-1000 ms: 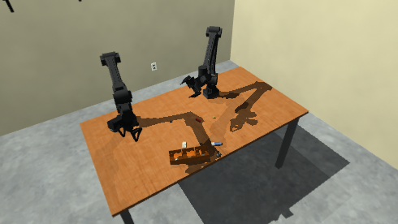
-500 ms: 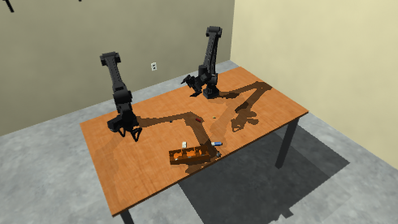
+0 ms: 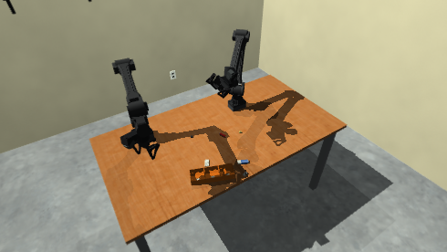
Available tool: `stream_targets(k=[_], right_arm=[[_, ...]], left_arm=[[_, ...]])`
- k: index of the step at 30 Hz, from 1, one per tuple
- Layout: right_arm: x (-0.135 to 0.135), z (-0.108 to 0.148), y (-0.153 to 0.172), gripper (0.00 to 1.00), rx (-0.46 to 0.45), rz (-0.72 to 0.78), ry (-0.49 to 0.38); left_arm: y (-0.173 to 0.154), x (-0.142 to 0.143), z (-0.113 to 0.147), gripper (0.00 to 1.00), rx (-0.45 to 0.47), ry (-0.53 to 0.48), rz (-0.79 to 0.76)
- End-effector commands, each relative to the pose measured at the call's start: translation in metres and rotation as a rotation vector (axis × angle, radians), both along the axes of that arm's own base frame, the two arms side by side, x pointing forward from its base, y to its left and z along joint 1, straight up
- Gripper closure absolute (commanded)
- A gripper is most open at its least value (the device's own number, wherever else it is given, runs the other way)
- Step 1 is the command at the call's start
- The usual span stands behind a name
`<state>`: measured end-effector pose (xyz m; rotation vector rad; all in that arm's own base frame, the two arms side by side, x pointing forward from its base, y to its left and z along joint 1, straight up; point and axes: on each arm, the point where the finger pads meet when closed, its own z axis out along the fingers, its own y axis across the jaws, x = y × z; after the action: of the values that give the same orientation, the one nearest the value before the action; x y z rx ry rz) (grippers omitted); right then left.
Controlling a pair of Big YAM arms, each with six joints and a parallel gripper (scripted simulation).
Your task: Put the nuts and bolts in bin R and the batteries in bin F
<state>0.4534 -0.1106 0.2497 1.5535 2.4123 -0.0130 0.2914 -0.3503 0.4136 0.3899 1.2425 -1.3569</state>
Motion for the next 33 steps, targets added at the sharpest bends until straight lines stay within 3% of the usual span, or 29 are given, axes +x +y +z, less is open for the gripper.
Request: stream_targets(k=[1, 12, 14, 26, 33], right_arm=[[0.001, 0.005, 0.0, 0.0, -0.002, 0.0, -0.011], [0.001, 0.005, 0.0, 0.0, -0.002, 0.0, -0.011], [0.001, 0.005, 0.0, 0.0, -0.002, 0.0, -0.011], [0.001, 0.005, 0.0, 0.0, -0.002, 0.0, -0.011], [0.001, 0.005, 0.0, 0.0, -0.002, 0.0, -0.011]], left_arm=[[0.014, -0.01, 0.031, 0.0, -0.05, -0.143, 0.053], [0.063, -0.035, 0.099, 0.0, -0.196, -0.438, 0.266], [0.063, -0.035, 0.099, 0.0, -0.196, -0.438, 0.266], [0.12, -0.069, 0.149, 0.0, -0.345, -0.66, 0.493], [0.138, -0.08, 0.161, 0.0, -0.39, -0.713, 0.563]])
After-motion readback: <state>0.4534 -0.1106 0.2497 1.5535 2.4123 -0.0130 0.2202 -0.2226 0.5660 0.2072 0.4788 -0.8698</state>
